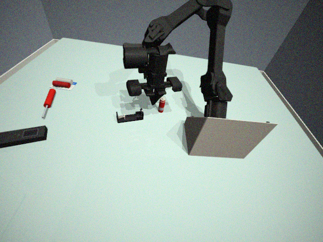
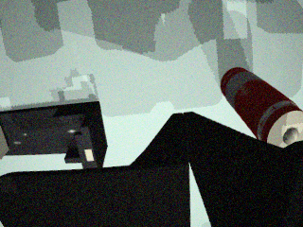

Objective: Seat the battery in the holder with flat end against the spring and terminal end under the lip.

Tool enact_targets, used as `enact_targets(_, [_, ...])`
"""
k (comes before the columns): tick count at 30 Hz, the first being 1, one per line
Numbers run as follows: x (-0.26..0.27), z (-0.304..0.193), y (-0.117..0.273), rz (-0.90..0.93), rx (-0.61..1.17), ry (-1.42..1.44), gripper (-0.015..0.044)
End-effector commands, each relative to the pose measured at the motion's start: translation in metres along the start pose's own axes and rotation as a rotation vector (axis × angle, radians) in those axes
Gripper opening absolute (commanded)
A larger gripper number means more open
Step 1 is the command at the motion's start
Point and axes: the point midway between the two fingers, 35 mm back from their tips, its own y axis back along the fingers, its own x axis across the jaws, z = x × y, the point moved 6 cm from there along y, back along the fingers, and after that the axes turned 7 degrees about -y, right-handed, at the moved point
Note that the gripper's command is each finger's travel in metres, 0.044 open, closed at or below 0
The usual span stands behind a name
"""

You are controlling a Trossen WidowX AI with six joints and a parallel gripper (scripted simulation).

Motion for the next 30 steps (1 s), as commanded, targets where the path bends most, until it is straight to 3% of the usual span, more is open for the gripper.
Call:
enact_targets(1, [-0.007,0.001,-0.001,-0.001,-0.004,0.004,0.0000])
enact_targets(30, [-0.053,0.007,-0.001,-0.003,-0.004,0.006,0.0000])
